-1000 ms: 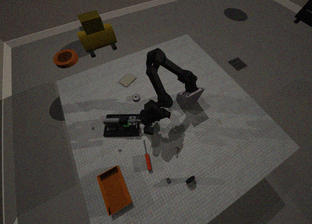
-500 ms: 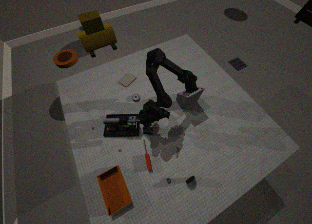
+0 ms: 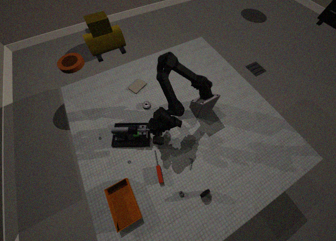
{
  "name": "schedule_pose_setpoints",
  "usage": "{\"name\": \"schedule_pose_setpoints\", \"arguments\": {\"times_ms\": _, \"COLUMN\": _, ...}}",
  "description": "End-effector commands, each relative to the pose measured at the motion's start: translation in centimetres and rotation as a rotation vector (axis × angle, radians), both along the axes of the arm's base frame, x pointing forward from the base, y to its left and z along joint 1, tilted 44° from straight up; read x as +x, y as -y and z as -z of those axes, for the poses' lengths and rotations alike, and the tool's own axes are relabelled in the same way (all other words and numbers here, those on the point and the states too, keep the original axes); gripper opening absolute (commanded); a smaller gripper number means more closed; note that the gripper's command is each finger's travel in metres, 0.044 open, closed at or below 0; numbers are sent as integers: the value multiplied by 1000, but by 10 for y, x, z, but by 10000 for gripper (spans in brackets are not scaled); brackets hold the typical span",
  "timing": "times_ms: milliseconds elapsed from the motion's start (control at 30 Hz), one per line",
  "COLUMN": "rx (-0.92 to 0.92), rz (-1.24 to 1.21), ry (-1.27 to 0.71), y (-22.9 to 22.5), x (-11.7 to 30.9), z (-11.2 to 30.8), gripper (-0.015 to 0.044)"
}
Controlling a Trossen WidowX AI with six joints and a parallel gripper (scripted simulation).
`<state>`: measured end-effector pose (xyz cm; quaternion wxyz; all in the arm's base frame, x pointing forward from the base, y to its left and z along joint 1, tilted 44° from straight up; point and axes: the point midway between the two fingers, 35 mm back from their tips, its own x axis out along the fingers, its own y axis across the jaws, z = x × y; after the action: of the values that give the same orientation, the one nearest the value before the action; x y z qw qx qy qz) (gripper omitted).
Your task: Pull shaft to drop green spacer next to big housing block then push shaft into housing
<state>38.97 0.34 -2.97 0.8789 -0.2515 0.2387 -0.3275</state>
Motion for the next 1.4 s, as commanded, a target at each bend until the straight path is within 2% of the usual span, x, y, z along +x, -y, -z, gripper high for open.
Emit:
{"name": "schedule_pose_setpoints", "arguments": {"times_ms": 0, "rx": 0, "rz": -2, "ry": 1, "y": 0, "x": 3, "z": -1, "gripper": 0}}
{"name": "schedule_pose_setpoints", "arguments": {"times_ms": 1100, "rx": 0, "rz": -2, "ry": 2, "y": 3, "x": 11, "z": -4, "gripper": 0}}
{"name": "schedule_pose_setpoints", "arguments": {"times_ms": 1367, "rx": -2, "rz": -1, "ry": -1, "y": 2, "x": 7, "z": -3, "gripper": 210}}
